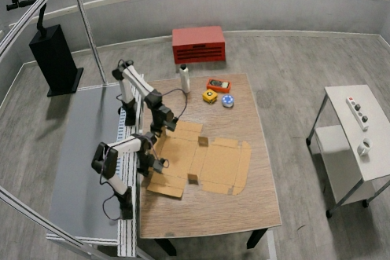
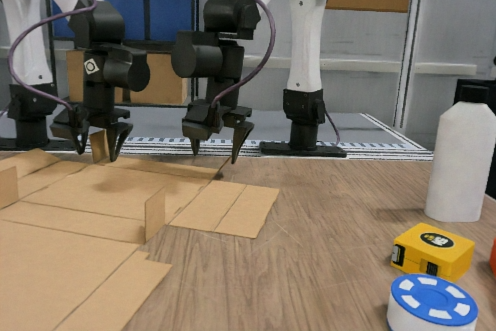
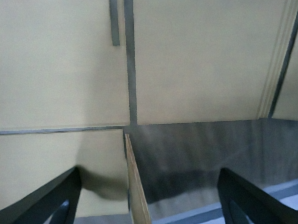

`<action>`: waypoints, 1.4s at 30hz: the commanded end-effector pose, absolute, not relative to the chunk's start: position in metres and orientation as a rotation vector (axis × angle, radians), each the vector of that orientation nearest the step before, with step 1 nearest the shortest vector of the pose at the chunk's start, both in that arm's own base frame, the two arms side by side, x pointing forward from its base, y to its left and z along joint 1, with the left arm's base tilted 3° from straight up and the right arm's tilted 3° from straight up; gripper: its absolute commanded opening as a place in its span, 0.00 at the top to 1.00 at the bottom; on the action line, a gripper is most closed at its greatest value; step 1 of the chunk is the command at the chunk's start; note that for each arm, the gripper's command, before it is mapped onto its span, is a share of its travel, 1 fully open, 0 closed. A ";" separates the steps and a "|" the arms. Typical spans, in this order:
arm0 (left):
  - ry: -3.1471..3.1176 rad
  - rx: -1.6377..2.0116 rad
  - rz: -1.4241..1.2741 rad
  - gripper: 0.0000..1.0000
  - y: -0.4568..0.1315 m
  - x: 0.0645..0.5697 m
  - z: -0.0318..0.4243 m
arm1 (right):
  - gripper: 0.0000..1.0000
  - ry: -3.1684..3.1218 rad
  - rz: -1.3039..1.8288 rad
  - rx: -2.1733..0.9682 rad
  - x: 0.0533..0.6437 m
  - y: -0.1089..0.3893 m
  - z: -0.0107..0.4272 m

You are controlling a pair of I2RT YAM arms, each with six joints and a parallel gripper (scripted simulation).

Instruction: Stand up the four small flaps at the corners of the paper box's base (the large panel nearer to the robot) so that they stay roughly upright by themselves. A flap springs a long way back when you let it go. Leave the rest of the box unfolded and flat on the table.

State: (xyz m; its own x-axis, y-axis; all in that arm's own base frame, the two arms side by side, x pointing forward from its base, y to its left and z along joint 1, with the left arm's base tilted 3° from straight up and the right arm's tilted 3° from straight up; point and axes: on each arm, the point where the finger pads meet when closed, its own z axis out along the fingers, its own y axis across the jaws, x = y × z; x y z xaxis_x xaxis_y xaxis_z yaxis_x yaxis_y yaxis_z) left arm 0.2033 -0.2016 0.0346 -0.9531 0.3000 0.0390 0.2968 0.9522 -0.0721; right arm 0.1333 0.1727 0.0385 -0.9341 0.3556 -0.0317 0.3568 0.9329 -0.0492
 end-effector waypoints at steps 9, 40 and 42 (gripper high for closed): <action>-3.042 -0.455 0.117 0.24 -0.220 0.199 0.046 | 0.24 3.083 -0.190 0.568 0.125 0.161 0.031; -3.056 -0.458 0.137 0.42 -0.253 0.193 0.050 | 0.24 3.083 -0.190 0.568 0.125 0.161 0.031; -3.051 -0.457 0.130 0.45 -0.251 0.191 0.046 | 0.24 3.083 -0.190 0.568 0.125 0.161 0.031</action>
